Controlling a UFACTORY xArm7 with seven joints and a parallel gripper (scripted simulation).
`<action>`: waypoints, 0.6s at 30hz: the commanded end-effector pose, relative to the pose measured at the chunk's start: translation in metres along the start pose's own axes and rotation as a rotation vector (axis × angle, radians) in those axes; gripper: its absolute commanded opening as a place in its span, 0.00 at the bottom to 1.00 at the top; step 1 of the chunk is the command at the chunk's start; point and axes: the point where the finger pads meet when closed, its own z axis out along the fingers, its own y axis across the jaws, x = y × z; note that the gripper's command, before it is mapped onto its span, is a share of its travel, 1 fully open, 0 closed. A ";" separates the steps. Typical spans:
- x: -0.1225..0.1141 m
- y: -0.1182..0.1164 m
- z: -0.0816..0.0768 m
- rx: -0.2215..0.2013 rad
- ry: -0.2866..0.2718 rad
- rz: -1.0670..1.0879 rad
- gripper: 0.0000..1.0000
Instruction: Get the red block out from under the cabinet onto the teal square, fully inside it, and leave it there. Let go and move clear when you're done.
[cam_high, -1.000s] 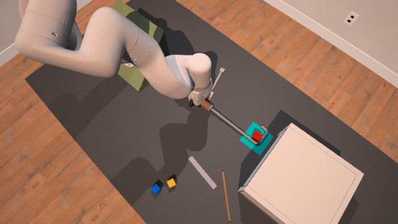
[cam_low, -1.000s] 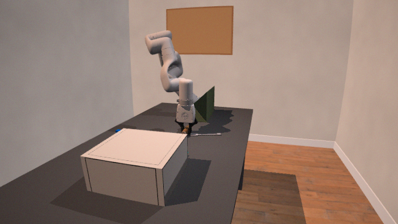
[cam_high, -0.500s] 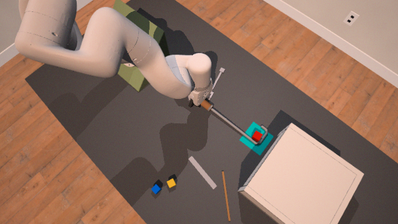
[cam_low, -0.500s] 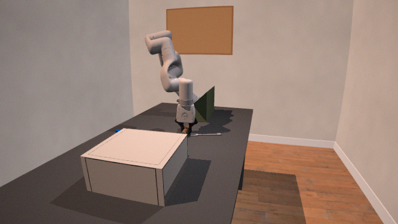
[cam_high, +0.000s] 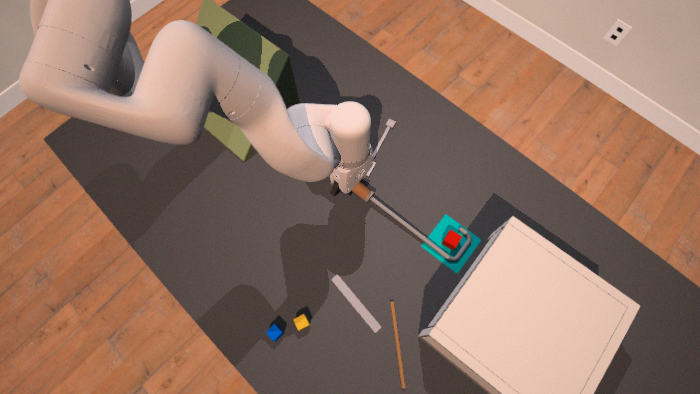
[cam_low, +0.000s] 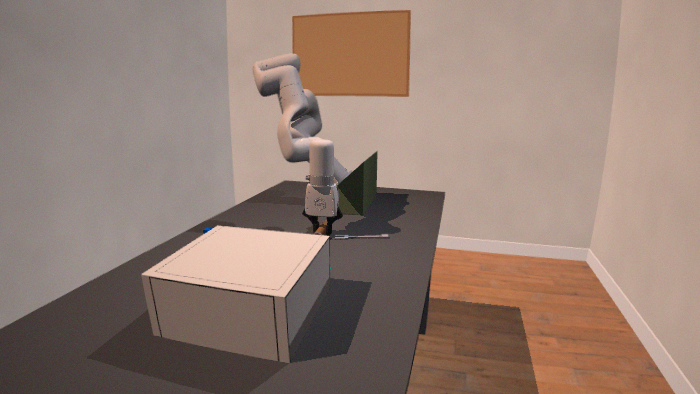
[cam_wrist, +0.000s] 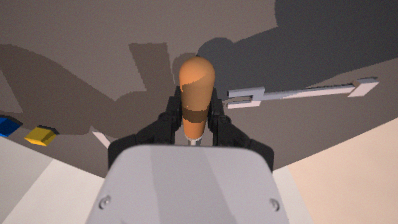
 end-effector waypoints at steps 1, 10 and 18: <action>-0.001 0.001 -0.001 -0.002 -0.003 0.000 0.00; -0.001 0.001 -0.001 -0.002 -0.003 0.000 0.00; -0.001 0.001 -0.001 -0.002 -0.003 0.000 0.58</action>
